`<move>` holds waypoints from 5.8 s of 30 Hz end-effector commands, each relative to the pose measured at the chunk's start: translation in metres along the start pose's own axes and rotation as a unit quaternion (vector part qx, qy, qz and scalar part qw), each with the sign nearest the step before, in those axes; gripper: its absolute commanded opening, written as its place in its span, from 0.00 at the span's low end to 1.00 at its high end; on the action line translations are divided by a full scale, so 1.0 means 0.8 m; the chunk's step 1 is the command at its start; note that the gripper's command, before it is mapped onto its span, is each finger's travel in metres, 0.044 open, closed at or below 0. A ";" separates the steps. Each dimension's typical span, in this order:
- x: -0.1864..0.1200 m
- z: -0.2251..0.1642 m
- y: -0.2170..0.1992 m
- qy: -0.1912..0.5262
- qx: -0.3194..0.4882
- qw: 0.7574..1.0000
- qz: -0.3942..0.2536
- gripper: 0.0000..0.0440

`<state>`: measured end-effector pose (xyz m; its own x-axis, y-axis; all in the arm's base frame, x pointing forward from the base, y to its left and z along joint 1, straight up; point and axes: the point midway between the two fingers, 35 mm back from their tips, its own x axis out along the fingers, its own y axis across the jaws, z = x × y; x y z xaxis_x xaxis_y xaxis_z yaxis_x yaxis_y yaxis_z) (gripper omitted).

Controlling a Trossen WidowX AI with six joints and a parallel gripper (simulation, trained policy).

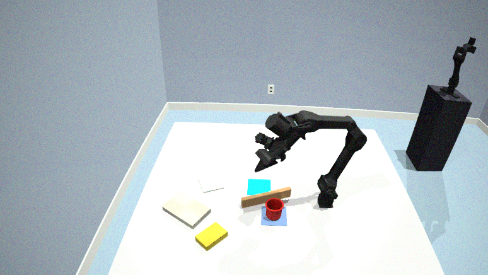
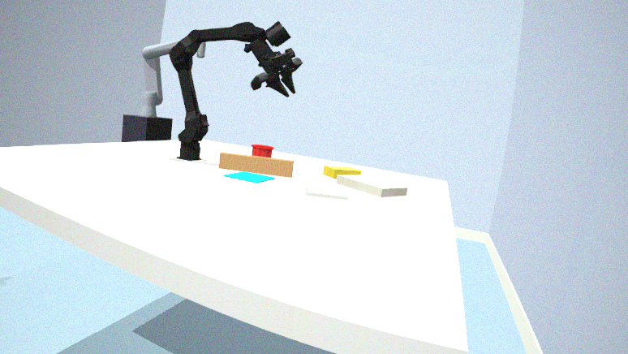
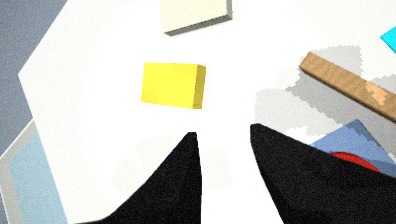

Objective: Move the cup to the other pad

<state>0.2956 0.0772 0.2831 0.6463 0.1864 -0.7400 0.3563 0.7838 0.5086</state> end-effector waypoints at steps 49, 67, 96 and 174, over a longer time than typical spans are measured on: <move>0.051 -0.091 -0.106 0.195 0.095 0.926 -0.308 0.35; 0.087 -0.123 -0.142 0.207 0.101 0.903 -0.362 0.39; 0.144 -0.163 -0.191 0.227 0.041 0.903 -0.362 0.02; 0.139 0.017 -0.284 0.030 0.260 0.918 -0.299 0.02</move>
<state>0.2979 -0.0863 0.0978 0.2100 -0.1373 -0.9680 0.9168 0.3717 0.1462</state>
